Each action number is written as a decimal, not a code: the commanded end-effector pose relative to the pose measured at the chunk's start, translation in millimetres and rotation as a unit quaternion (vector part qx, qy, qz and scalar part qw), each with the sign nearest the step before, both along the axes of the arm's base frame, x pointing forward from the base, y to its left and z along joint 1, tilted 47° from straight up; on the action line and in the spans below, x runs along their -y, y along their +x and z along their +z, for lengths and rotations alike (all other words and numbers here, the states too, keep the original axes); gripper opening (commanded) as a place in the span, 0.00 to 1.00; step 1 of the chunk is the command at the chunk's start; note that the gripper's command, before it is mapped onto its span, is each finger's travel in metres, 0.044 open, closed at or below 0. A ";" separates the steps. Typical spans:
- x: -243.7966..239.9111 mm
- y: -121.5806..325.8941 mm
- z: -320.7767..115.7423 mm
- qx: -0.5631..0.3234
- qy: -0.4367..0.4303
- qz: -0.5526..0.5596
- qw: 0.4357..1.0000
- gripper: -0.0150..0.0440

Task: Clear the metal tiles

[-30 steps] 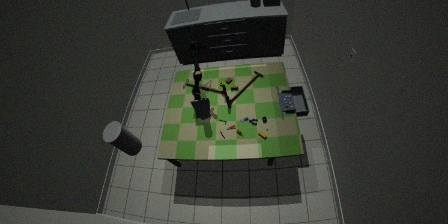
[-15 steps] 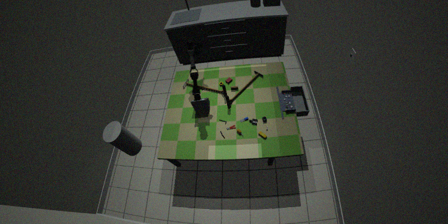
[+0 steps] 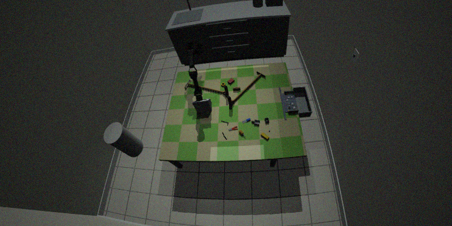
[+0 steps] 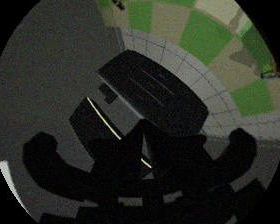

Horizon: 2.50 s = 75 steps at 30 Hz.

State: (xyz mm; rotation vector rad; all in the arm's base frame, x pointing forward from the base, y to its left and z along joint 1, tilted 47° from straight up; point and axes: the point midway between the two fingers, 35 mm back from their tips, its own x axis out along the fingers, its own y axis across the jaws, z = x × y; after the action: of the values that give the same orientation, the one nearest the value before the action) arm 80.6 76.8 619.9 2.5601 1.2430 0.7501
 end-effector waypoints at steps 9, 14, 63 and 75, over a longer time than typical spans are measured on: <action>-46.5 -2.1 -6.6 0.090 -0.107 -0.038 0.989 0.25; -64.1 0.4 -11.1 0.125 -0.152 -0.052 0.979 0.25; -191.8 105.3 -102.6 0.361 -0.528 -0.062 0.767 0.25; -202.9 145.6 -134.7 0.391 -0.589 -0.031 0.706 0.25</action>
State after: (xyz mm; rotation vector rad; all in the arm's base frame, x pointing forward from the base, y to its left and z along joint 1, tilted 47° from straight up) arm 215.6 274.1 495.7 1.0654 0.8147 0.5937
